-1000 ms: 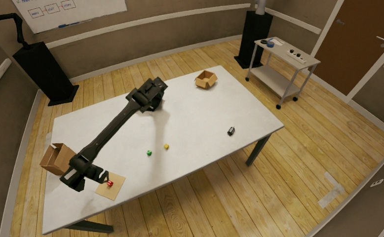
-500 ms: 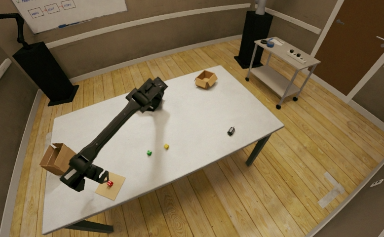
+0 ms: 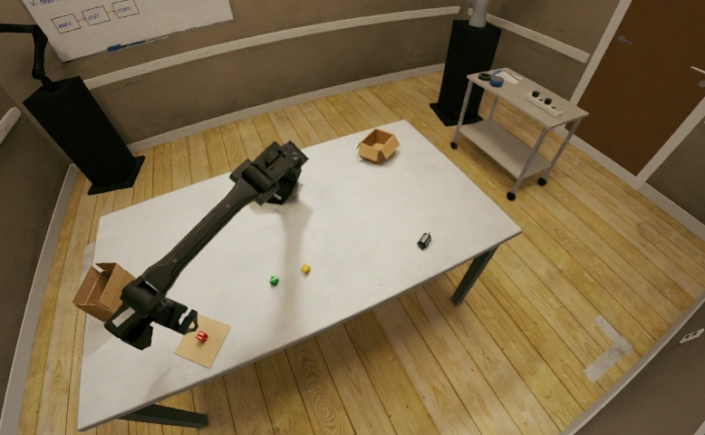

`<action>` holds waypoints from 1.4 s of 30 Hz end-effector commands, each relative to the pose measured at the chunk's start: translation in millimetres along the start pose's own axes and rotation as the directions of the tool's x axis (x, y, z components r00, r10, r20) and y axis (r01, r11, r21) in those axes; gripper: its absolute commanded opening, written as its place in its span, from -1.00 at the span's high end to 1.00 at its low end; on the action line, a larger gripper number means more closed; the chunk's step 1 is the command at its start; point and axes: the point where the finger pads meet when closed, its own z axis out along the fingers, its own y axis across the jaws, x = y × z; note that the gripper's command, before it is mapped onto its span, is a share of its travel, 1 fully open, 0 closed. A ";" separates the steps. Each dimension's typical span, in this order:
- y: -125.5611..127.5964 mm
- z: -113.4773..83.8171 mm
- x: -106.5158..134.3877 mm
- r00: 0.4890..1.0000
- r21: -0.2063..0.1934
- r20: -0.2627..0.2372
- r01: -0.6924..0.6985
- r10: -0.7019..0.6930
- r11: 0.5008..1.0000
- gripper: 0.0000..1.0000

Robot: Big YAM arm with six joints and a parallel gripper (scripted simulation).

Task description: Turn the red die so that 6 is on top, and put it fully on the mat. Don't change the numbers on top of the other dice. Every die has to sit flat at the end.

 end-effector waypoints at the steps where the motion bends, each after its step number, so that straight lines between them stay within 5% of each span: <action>1: -0.8 -65.4 -16.7 0.996 0.015 0.084 0.040 -0.041 0.999 -1.00; 42: 0.6 -70.0 -15.4 0.997 0.012 0.059 0.043 -0.043 0.999 -1.00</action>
